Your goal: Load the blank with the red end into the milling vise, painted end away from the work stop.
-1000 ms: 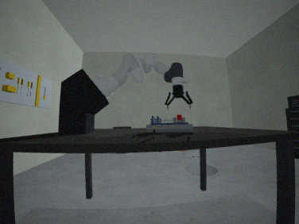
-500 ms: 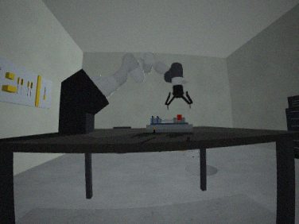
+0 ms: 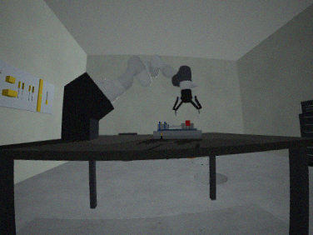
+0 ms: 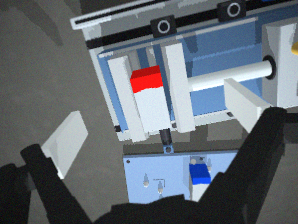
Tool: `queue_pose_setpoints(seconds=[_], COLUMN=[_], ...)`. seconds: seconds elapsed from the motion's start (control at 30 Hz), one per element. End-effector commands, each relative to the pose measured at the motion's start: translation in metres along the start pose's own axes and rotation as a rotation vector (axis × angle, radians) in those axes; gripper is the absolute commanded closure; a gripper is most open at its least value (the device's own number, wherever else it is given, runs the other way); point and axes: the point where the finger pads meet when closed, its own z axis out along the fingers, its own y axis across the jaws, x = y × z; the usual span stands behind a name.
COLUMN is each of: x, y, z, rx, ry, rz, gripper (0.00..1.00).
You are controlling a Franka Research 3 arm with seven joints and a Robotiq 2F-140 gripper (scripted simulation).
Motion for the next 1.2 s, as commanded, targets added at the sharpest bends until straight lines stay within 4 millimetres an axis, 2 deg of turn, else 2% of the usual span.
queue_pose_setpoints(seconds=[0.0,1.17], x=[0.0,0.0007], y=[-0.0001,-0.0011], z=[-0.0001,-0.0057], rx=[0.0,0.001], ry=[0.0,0.003], rz=[0.0,-0.002], gripper=[0.0,0.0])
